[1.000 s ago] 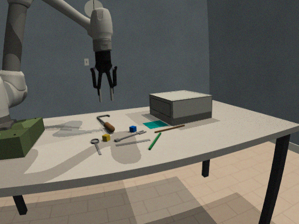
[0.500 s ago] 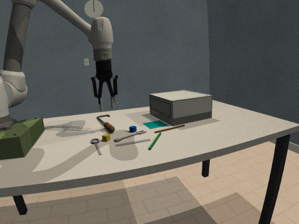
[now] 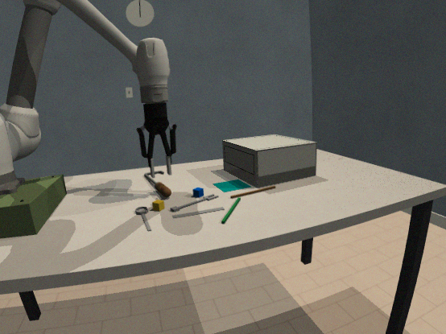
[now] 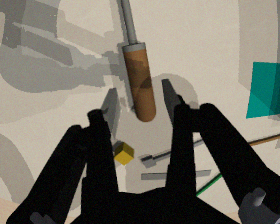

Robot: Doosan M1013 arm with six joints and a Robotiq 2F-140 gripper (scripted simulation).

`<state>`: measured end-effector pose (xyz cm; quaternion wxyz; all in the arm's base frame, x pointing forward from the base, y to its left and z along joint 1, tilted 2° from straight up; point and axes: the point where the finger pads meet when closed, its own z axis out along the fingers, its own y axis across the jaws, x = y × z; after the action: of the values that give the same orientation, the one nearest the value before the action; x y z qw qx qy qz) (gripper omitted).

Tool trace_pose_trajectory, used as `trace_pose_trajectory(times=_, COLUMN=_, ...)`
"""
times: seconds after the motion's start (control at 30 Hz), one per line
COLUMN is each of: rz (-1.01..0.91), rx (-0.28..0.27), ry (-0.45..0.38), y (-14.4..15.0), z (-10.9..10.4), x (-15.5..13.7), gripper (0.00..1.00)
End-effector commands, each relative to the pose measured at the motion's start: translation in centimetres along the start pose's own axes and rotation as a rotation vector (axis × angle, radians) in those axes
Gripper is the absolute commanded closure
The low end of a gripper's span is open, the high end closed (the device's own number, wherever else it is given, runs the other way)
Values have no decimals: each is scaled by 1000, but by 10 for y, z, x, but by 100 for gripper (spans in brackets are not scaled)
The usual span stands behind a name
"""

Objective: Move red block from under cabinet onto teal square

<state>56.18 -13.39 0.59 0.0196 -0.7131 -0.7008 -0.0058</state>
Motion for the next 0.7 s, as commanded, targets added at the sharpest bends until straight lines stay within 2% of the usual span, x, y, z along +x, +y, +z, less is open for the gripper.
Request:
trace_pose_trajectory(times=0.0, rz=0, rx=0, ry=0, y=0, z=3, x=0, gripper=66)
trace_pose_trajectory(times=0.27, rz=0, rx=0, ry=0, y=0, z=11, x=0, gripper=66)
trace_pose_trajectory(times=0.67, rz=0, rx=0, ry=0, y=0, z=12, x=0, gripper=66)
